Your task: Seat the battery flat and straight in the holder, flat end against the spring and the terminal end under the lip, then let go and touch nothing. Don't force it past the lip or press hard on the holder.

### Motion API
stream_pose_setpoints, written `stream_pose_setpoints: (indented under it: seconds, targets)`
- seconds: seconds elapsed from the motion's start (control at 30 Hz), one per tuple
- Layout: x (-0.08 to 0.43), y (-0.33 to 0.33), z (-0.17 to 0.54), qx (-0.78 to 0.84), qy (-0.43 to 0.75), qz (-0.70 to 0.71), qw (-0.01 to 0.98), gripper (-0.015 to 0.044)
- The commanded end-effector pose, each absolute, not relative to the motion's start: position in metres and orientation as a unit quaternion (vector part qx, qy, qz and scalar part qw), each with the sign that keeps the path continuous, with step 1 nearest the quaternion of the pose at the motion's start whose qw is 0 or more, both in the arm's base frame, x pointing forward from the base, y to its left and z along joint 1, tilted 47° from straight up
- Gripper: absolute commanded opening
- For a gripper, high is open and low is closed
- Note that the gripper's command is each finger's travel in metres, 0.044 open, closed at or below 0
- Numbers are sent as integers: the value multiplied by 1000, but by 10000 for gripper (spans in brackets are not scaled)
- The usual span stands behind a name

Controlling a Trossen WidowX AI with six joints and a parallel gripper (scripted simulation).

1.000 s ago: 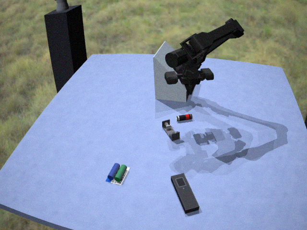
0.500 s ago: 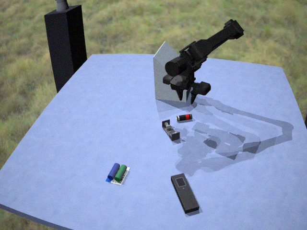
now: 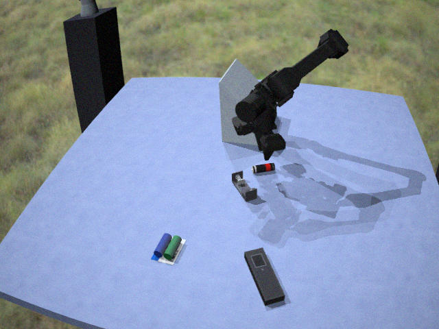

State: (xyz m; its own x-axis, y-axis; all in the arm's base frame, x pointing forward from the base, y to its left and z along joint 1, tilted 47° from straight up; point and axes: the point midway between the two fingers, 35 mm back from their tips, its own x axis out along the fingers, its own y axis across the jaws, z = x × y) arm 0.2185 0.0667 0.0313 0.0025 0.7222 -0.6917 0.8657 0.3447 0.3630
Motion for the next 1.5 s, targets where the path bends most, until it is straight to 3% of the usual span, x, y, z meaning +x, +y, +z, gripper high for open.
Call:
stream_pose_setpoints:
  seconds: [0.0, 1.23, 1.37, 1.47]
  targets:
    - [217, 68, 28, 578, 700, -101, 407, 234]
    - [216, 105, -6, 578, 701, -100, 406, 234]
    - [216, 105, -6, 578, 701, -100, 406, 129]
    - [216, 105, -6, 578, 701, -100, 406, 109]
